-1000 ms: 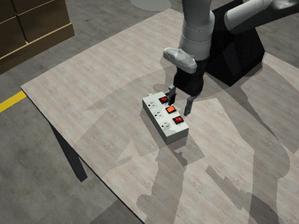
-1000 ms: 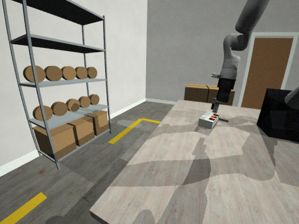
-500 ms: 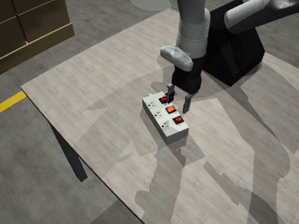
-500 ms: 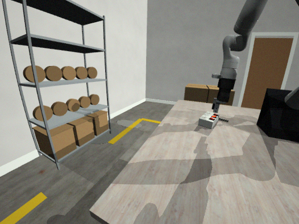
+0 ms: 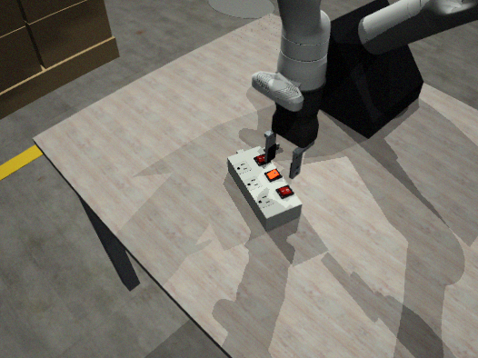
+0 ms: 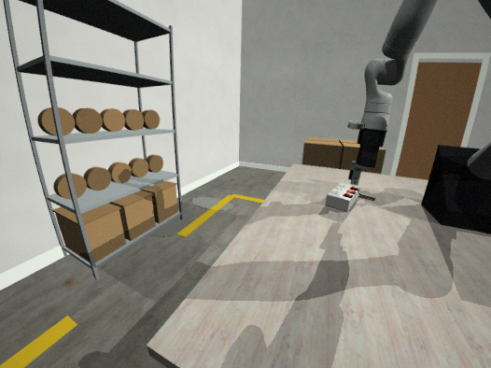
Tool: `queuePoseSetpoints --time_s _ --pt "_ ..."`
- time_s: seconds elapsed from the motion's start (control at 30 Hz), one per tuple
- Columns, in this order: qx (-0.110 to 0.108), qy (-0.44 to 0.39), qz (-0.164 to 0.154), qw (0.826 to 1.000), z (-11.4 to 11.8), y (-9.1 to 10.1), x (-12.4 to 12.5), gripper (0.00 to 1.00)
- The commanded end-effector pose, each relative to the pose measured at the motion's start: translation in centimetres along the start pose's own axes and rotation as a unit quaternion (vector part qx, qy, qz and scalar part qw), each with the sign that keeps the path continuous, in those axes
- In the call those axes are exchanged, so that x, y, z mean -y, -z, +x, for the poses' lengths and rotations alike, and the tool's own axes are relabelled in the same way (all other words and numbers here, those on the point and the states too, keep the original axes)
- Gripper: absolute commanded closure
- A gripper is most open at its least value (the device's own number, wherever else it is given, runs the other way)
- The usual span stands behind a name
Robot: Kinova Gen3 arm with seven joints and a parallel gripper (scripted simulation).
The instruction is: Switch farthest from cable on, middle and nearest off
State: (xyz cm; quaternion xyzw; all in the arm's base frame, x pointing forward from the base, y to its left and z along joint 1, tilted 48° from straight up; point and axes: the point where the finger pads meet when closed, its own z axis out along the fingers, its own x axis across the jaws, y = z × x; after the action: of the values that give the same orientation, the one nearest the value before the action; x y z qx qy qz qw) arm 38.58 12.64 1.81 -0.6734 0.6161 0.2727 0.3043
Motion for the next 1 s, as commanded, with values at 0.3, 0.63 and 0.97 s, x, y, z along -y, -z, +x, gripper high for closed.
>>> queuePoseSetpoints --time_s 0.3,0.63,0.97 --pt "0.003 -0.003 -0.004 1.000 0.5 0.0 -0.2 0.00" --pt "0.007 -0.006 -0.011 1.000 1.2 -0.1 -0.7 0.00" --pt "0.010 -0.009 -0.016 1.000 1.8 -0.2 -1.1 0.00"
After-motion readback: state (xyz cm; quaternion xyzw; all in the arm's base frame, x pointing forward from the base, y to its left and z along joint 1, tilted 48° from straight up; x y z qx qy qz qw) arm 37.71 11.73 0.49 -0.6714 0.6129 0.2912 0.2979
